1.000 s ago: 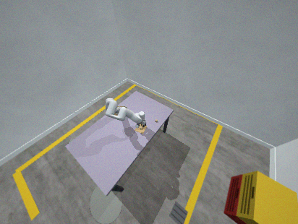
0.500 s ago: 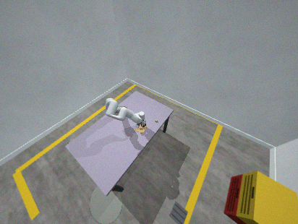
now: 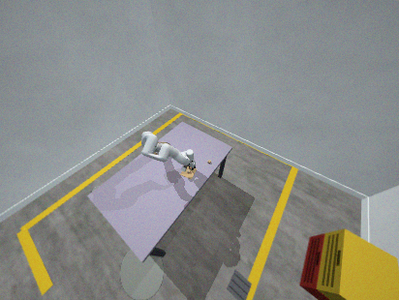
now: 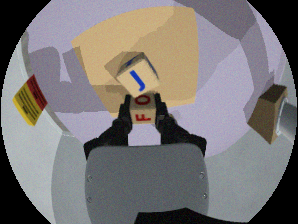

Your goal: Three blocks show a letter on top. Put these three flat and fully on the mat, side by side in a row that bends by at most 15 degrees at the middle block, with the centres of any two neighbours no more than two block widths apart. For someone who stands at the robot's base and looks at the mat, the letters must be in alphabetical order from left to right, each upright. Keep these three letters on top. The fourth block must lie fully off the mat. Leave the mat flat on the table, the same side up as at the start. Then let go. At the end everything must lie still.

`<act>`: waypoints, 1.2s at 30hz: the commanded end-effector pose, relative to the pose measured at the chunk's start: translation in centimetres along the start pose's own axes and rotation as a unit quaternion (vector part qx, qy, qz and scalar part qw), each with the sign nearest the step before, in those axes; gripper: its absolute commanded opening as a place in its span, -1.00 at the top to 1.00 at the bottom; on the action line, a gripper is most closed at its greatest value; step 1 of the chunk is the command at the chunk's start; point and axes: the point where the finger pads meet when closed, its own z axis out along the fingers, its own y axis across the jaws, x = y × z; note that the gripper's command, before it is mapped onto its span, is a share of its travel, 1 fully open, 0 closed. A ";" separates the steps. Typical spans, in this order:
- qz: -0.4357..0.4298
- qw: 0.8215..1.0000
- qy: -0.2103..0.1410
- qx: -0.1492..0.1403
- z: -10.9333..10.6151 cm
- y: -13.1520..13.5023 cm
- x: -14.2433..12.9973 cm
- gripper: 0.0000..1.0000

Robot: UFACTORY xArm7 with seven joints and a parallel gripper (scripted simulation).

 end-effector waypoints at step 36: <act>0.000 1.000 -0.001 0.001 -0.1 -0.1 -0.1 0.14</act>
